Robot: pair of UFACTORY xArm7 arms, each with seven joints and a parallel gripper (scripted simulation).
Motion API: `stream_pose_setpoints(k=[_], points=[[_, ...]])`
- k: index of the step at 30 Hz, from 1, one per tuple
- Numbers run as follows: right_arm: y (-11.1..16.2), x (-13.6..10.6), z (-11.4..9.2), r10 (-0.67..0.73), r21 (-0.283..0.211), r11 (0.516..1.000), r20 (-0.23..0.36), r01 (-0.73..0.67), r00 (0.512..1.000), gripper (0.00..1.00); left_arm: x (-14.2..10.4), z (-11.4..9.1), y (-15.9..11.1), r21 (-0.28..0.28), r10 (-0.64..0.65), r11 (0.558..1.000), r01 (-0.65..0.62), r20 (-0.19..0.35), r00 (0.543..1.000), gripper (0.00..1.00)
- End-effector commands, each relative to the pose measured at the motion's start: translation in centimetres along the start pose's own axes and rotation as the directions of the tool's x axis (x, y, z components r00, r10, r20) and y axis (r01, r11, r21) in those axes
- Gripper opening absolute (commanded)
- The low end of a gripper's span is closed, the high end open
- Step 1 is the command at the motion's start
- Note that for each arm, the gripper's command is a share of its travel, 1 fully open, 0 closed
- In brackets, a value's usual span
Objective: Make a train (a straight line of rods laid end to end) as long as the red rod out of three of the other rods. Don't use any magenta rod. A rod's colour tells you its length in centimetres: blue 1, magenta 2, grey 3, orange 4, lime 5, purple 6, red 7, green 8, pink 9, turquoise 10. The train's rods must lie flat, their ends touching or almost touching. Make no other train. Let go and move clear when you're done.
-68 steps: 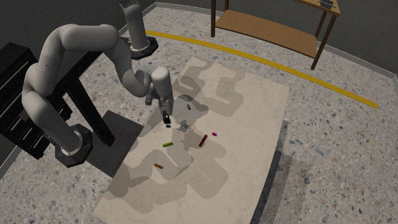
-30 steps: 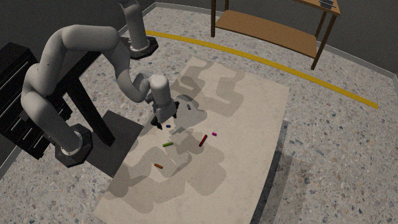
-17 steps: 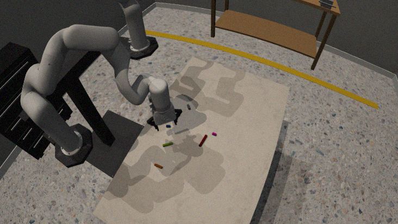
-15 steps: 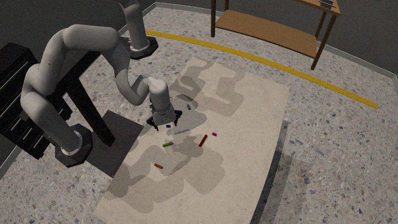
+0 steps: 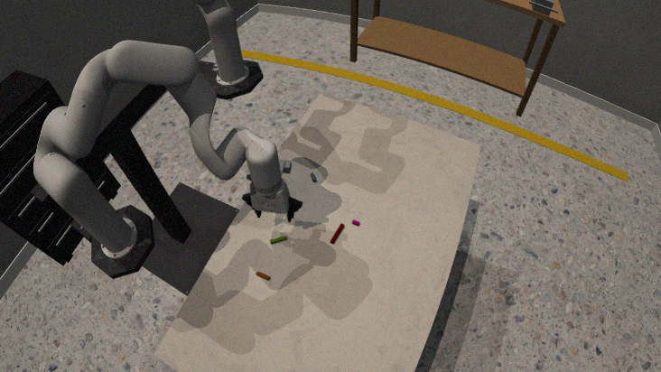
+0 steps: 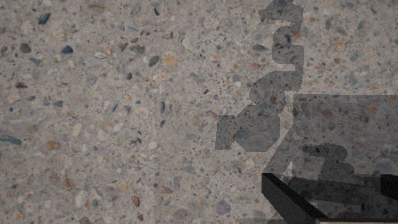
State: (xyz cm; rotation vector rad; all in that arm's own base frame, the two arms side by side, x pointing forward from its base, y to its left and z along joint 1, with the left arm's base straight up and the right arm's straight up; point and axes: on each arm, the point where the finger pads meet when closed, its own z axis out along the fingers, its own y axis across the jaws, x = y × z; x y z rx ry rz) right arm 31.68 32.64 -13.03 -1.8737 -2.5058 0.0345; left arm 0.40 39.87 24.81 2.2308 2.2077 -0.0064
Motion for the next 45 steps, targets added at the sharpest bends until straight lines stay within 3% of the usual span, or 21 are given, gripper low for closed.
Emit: stream_pose_setpoints(k=[1, 5, 6, 12, 20, 22, 24, 32, 35, 40, 41, 45], points=[[0.2, -0.5, 0.0, 0.167, -0.002, 0.986, 0.008, -0.167, 0.986, 1.0, 0.1, -0.2, 0.0, -0.001, 0.0, 1.0, 0.0, -0.005, 1.0, 1.0], [0.2, -0.8, 0.0, 0.23, -0.003, 0.973, 0.007, -0.23, 0.973, 1.0, 0.1, -0.2, 0.0, -0.001, 0.0, 1.0, 0.0, -0.005, 1.0, 1.0], [0.2, -1.1, 0.1, 0.32, -0.005, 0.947, 0.005, -0.32, 0.947, 1.0, 0.1, -0.2, 0.0, -0.001, 0.0, 1.0, 0.0, -0.005, 1.0, 1.0], [0.3, -1.7, 0.2, 0.48, -0.008, 0.877, 0.001, -0.48, 0.877, 1.0, 0.1, -0.2, 0.0, -0.001, 0.0, 1.0, 0.0, -0.005, 1.0, 1.0], [0.4, -2.6, 0.2, 0.688, -0.011, 0.725, -0.009, -0.688, 0.726, 1.0, 0.1, -0.2, 0.0, -0.001, 0.0, 1.0, 0.0, -0.005, 1.0, 1.0], [0.4, -2.6, 0.2, 0.688, -0.011, 0.725, -0.009, -0.688, 0.726, 1.0, 0.1, -0.2, 0.0, -0.001, 0.0, 1.0, 0.0, -0.005, 1.0, 1.0], [0.5, -3.0, 0.3, 0.768, -0.011, 0.64, -0.014, -0.768, 0.64, 1.0, 0.1, -0.2, 0.0, -0.001, 0.0, 1.0, 0.0, -0.005, 1.0, 1.0], [0.7, -3.8, 0.3, 0.89, -0.009, 0.455, -0.026, -0.891, 0.455, 1.0, 0.1, -0.2, 0.0, -0.001, 0.0, 1.0, 0.0, -0.005, 1.0, 1.0], [0.7, -3.9, 0.3, 0.903, -0.008, 0.428, -0.028, -0.904, 0.428, 1.0, 0.1, -0.2, 0.0, -0.001, 0.0, 1.0, 0.0, -0.005, 1.0, 1.0], [0.7, -3.9, 0.3, 0.905, -0.008, 0.424, -0.028, -0.906, 0.424, 1.0, 0.1, -0.2, 0.0, -0.001, 0.0, 1.0, 0.0, -0.005, 1.0, 1.0], [0.7, -3.9, 0.3, 0.905, -0.008, 0.424, -0.028, -0.906, 0.424, 0.26, 0.1, -0.2, 0.0, -0.001, 0.0, 1.0, 0.0, -0.005, 1.0, 1.0], [0.7, -3.9, 0.3, 0.905, -0.008, 0.424, -0.028, -0.906, 0.424, 0.26, 0.1, -0.2, 0.0, -0.001, 0.0, 1.0, 0.0, -0.005, 1.0, 1.0]])
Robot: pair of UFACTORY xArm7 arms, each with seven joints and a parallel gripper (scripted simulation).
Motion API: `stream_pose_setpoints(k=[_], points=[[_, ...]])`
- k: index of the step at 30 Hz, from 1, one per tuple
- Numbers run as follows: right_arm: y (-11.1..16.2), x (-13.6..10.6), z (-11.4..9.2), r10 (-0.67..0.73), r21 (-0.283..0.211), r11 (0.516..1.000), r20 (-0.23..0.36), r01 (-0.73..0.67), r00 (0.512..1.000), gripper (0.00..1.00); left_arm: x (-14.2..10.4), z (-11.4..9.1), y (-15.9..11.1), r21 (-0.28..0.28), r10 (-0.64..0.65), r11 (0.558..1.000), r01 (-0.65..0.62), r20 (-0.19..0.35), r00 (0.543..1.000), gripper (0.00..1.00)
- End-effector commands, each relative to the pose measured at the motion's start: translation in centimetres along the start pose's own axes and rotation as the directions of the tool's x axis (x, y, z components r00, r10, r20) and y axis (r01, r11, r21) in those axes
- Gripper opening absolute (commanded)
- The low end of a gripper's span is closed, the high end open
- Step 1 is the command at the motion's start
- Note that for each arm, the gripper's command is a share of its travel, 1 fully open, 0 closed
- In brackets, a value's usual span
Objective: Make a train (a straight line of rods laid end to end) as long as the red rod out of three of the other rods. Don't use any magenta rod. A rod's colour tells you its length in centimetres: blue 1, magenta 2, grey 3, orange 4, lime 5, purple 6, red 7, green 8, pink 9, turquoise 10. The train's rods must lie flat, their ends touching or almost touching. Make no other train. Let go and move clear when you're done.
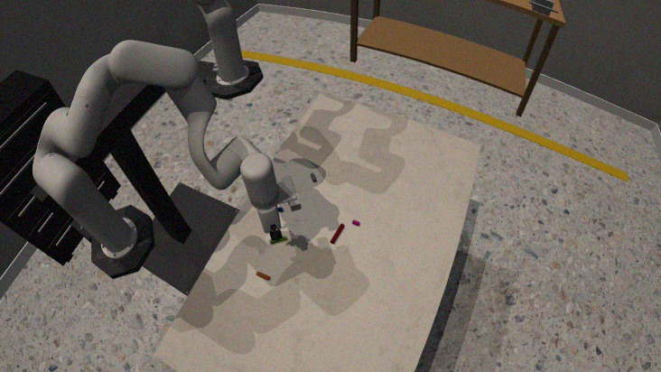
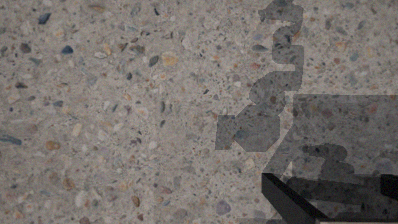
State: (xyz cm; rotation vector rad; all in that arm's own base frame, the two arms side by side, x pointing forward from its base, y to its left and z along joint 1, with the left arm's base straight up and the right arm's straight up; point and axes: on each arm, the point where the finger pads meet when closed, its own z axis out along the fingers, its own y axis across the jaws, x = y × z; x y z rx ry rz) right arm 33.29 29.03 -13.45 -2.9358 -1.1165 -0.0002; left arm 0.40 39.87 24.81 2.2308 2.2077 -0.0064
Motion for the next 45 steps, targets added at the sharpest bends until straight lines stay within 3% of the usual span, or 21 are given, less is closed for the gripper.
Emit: stream_pose_setpoints(k=[1, 28, 45], points=[[0.0, 0.2, -0.1, 0.002, -0.001, 1.0, -0.003, -0.002, 1.0, 0.26, 0.1, -0.2, 0.0, -0.001, 0.0, 1.0, 0.0, -0.005, 1.0, 1.0], [0.0, 0.2, 0.3, 0.002, -0.001, 1.0, -0.003, -0.002, 1.0, 0.26, 0.1, -0.2, 0.0, -0.001, 0.0, 1.0, 0.0, -0.005, 1.0, 1.0], [0.0, 0.2, 2.3, 0.002, -0.001, 1.0, -0.003, -0.002, 1.0, 0.26, 0.1, -0.2, 0.0, -0.001, 0.0, 1.0, 0.0, -0.005, 1.0, 1.0]])
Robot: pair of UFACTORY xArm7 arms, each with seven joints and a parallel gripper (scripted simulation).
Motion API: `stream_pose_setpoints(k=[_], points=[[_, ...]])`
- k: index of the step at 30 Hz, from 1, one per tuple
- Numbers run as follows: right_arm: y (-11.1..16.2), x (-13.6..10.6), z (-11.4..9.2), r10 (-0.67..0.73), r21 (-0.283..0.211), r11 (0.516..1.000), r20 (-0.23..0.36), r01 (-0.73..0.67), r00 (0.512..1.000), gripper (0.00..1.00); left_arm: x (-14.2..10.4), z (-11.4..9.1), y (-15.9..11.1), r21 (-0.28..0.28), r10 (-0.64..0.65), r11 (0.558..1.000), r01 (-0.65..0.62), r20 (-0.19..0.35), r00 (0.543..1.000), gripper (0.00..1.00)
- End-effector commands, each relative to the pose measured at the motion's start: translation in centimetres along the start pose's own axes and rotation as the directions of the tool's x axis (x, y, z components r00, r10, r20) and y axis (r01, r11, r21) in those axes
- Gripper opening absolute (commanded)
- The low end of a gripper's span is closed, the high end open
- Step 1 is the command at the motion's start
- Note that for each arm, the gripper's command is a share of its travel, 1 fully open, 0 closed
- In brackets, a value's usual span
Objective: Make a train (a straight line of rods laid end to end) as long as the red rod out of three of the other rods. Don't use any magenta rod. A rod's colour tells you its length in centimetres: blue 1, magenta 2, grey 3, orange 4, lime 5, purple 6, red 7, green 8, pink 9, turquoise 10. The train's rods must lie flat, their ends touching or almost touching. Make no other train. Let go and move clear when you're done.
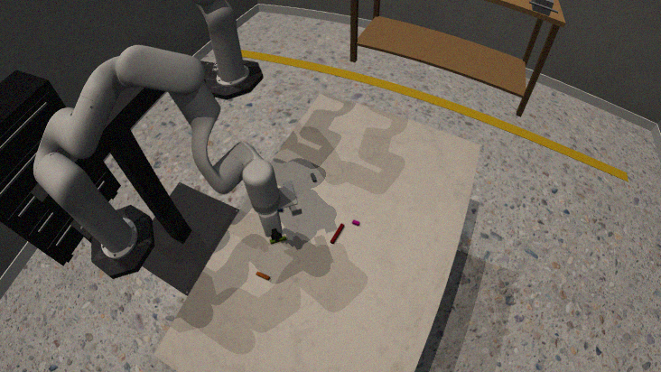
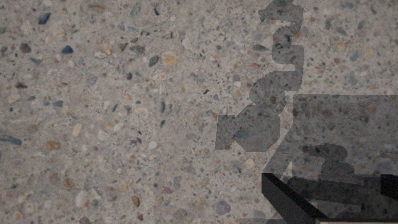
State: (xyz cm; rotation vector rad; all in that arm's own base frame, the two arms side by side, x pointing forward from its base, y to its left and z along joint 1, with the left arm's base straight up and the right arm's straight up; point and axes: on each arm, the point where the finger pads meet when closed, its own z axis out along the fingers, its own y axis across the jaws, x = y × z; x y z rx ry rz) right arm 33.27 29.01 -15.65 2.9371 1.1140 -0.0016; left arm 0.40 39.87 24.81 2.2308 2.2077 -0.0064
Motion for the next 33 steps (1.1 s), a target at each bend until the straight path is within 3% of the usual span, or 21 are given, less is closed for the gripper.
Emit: stream_pose_setpoints(k=[1, 15, 33], points=[[0.0, 0.2, 0.3, 0.0, 0.0, 1.0, -0.005, 0.0, 1.0, 0.26, 0.1, -0.2, 0.0, -0.001, 0.0, 1.0, 0.0, -0.005, 1.0, 1.0], [0.0, 0.2, 2.2, 0.0, 0.0, 1.0, -0.005, 0.0, 1.0, 0.26, 0.1, -0.2, 0.0, -0.001, 0.0, 1.0, 0.0, -0.005, 1.0, 1.0], [0.0, 0.2, 2.8, 0.0, 0.0, 1.0, -0.005, 0.0, 1.0, 0.26, 0.1, -0.2, 0.0, -0.001, 0.0, 1.0, 0.0, -0.005, 1.0, 1.0]])
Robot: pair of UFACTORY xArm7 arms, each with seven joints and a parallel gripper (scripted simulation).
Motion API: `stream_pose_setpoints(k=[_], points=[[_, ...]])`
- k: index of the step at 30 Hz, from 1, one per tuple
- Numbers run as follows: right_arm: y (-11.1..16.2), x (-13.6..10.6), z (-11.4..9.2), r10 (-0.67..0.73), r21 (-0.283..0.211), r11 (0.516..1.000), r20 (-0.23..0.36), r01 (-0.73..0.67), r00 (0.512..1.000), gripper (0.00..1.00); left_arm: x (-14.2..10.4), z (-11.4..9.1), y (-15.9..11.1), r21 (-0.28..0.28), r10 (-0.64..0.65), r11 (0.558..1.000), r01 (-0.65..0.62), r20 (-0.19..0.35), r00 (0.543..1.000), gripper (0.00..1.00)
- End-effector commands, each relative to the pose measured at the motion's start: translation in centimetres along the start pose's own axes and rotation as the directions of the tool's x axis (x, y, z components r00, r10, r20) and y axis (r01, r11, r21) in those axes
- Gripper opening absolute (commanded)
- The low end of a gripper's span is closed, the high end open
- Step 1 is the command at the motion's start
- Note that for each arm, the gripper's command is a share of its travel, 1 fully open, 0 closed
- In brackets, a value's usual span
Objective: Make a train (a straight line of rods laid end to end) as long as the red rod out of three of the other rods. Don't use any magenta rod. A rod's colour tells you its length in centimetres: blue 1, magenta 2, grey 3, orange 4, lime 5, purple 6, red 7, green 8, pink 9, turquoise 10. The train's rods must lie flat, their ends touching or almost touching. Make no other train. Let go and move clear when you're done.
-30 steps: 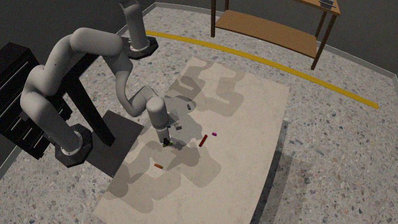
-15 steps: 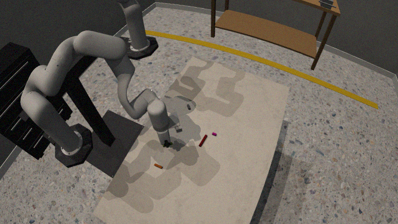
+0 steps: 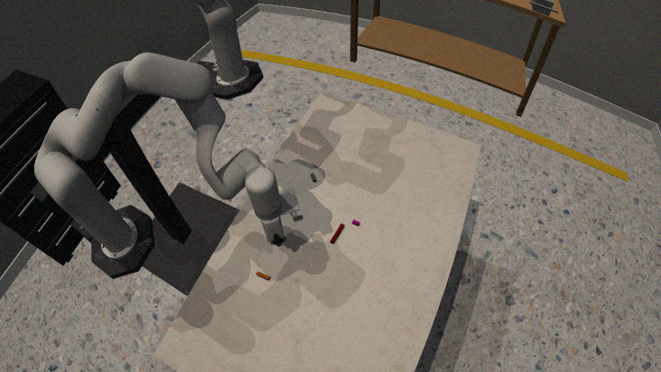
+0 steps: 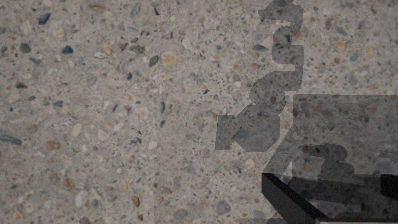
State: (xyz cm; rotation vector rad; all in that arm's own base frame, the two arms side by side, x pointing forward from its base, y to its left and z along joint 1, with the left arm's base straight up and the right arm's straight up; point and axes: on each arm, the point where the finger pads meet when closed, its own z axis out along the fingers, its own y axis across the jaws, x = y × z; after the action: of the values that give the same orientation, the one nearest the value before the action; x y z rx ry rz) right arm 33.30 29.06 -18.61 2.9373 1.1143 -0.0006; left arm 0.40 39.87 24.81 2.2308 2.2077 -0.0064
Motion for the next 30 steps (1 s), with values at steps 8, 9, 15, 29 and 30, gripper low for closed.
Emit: stream_pose_setpoints(k=[8, 9, 15, 29, 30], points=[[0.03, 0.19, -0.12, 0.0, 0.0, 1.0, -0.004, 0.0, 1.0, 0.26, 0.13, -0.19, 0.01, -0.001, 0.0, 1.0, 0.0, -0.005, 1.0, 1.0], [0.03, 0.19, -0.12, 0.0, 0.0, 1.0, -0.004, 0.0, 1.0, 0.26, 0.13, -0.19, 0.01, -0.001, 0.0, 1.0, 0.0, -0.005, 1.0, 1.0], [0.03, 0.19, -0.11, 0.0, 0.0, 1.0, -0.004, 0.0, 1.0, 0.26, 0.13, -0.19, 0.01, -0.001, 0.0, 1.0, 0.0, -0.005, 1.0, 1.0], [0.03, 0.19, 0.47, 0.0, 0.0, 1.0, -0.004, 0.0, 1.0, 0.26, 0.13, -0.19, 0.01, -0.001, 0.0, 1.0, 0.0, -0.005, 1.0, 1.0], [0.03, 0.19, 0.55, 0.0, 0.0, 1.0, -0.004, 0.0, 1.0, 0.26, 0.13, -0.19, 0.01, -0.001, 0.0, 1.0, 0.0, -0.005, 1.0, 1.0]])
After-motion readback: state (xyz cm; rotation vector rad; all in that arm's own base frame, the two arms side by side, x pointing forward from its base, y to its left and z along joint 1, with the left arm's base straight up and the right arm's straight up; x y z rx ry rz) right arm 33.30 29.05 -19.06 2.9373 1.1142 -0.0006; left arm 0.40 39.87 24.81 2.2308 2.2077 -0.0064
